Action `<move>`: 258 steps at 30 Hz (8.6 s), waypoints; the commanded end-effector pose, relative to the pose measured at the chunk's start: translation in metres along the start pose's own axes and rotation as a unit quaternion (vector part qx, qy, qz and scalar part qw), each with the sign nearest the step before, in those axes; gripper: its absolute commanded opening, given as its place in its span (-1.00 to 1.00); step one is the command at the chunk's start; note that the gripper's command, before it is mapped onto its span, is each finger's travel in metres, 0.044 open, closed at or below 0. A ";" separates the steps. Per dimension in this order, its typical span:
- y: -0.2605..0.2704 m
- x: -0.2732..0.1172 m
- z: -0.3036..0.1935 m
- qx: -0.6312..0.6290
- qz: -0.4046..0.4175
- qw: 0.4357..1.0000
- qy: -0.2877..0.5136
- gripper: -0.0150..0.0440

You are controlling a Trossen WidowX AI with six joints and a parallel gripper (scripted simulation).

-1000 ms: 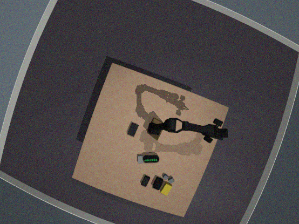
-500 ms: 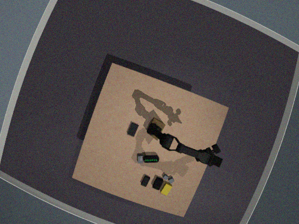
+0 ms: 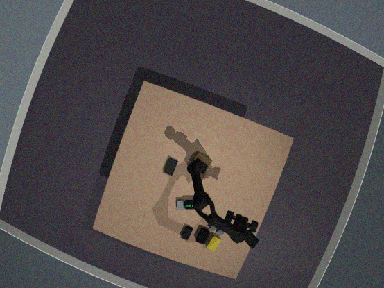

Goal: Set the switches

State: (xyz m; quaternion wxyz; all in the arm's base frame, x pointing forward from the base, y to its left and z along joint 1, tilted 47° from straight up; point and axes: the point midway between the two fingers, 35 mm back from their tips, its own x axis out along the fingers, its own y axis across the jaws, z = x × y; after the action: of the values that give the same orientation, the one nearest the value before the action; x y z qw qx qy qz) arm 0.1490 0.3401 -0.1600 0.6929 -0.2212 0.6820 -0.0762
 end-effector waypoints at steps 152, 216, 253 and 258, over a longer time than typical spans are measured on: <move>-0.342 0.087 0.159 0.581 -0.266 0.769 -0.014 -0.49; -0.336 0.060 0.096 0.575 -0.106 0.809 -0.061 0.93; -0.383 0.076 0.114 0.585 -0.128 0.800 -0.012 1.00; -0.386 0.084 0.113 0.585 -0.128 0.800 -0.012 1.00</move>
State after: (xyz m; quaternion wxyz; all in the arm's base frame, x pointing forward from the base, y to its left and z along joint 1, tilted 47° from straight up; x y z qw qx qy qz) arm 0.3428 -0.0104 -0.0763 0.6836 0.1450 0.4632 -0.5451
